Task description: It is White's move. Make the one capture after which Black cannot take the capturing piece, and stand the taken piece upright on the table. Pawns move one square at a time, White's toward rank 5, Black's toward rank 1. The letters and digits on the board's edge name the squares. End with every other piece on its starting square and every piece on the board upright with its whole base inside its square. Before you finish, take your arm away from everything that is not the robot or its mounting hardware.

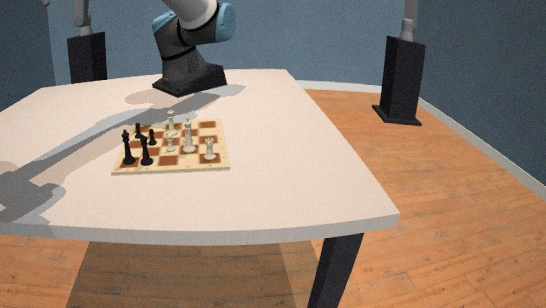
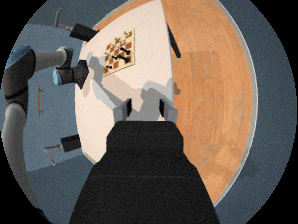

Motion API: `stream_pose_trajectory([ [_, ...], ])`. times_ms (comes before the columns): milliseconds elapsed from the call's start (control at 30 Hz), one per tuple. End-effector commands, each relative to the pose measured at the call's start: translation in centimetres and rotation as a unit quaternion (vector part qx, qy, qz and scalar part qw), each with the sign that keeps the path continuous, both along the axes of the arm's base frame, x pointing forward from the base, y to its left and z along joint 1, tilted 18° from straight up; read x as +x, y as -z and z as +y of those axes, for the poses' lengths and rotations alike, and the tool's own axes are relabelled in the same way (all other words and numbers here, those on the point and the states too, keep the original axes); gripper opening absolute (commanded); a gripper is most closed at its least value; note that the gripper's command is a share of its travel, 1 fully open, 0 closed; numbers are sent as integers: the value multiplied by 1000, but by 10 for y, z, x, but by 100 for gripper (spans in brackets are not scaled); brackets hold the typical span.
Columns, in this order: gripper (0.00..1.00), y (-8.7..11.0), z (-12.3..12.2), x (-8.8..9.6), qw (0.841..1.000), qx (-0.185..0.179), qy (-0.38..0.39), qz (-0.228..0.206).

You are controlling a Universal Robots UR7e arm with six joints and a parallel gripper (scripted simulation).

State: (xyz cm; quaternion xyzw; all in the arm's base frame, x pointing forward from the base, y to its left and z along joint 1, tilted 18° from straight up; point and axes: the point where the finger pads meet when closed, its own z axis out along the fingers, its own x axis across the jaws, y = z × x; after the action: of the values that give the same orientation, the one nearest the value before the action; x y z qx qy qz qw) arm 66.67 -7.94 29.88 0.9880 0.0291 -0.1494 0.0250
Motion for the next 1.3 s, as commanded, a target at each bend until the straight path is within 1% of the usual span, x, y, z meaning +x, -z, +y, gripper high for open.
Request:
stream_pose_trajectory([
  [0,100,25,31,-6,993,24,-107,38],
  [67,100,39,47,-10,984,39,-163,60],
  [100,100,39,47,-10,984,39,-163,60],
  [233,100,65,77,-20,956,70,-267,104],
  [267,100,65,77,-20,956,70,-267,104],
  [400,100,87,103,-30,917,101,-358,144],
  [467,100,87,103,-30,917,101,-358,144],
  [700,100,119,140,-48,838,152,-482,204],
  [833,100,133,156,-57,795,176,-533,231],
  [967,100,143,168,-64,756,196,-571,251],
  [1033,100,143,168,-64,756,196,-571,251],
  [1167,100,151,177,-69,726,211,-598,267],
  [1267,100,156,182,-72,709,219,-611,275],
])
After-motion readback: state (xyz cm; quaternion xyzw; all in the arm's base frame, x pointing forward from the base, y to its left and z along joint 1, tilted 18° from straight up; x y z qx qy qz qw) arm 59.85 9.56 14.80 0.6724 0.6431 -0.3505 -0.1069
